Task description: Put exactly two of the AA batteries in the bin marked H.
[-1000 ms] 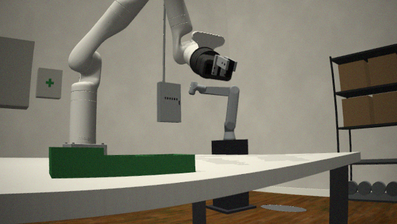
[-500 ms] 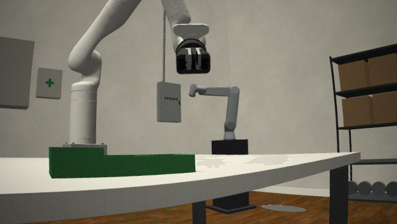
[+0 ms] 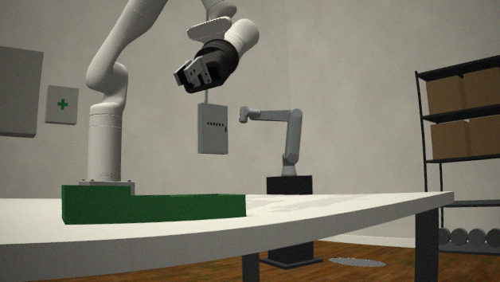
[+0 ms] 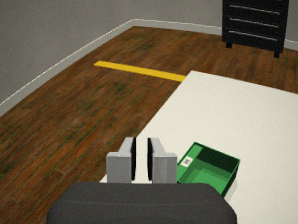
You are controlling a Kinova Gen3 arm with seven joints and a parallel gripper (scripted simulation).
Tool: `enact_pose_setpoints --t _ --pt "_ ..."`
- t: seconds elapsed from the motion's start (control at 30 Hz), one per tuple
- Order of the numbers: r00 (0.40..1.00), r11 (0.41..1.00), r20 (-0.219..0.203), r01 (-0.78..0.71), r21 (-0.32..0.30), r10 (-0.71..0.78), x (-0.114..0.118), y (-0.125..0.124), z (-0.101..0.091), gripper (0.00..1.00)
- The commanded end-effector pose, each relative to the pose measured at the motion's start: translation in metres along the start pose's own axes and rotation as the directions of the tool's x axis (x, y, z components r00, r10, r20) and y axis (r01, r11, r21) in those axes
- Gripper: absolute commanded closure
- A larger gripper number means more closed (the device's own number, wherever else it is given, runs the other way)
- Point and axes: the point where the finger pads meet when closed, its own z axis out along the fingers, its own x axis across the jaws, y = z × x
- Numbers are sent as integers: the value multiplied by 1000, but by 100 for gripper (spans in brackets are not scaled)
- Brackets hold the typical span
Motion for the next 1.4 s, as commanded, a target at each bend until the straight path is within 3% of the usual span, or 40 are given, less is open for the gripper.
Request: enact_pose_setpoints --t 0.0,0.03,0.07,0.17,0.23,0.47,0.57,0.73,0.8,1.07,1.3,1.37 --pt "994 996 -59 -90 -10 89 16 -13 7 69" --pt "989 992 -85 -123 -15 121 24 -15 9 69" --pt "989 992 -85 -123 -15 121 26 -15 9 69" --pt "959 971 -170 -236 -26 229 50 -18 13 69" --pt "959 971 -170 -236 -26 229 50 -18 13 69" --pt "814 868 -355 -496 -13 460 100 -13 12 69" --pt "720 799 -428 -601 9 547 122 -5 6 69" --pt "531 656 -530 -752 64 661 136 6 -5 69" --pt "531 656 -530 -752 64 661 136 6 -5 69" --pt "171 370 -640 -909 191 750 139 21 -22 69" --pt "-162 90 -675 -942 322 720 114 31 -44 69" --pt "-162 90 -675 -942 322 720 114 31 -44 69"
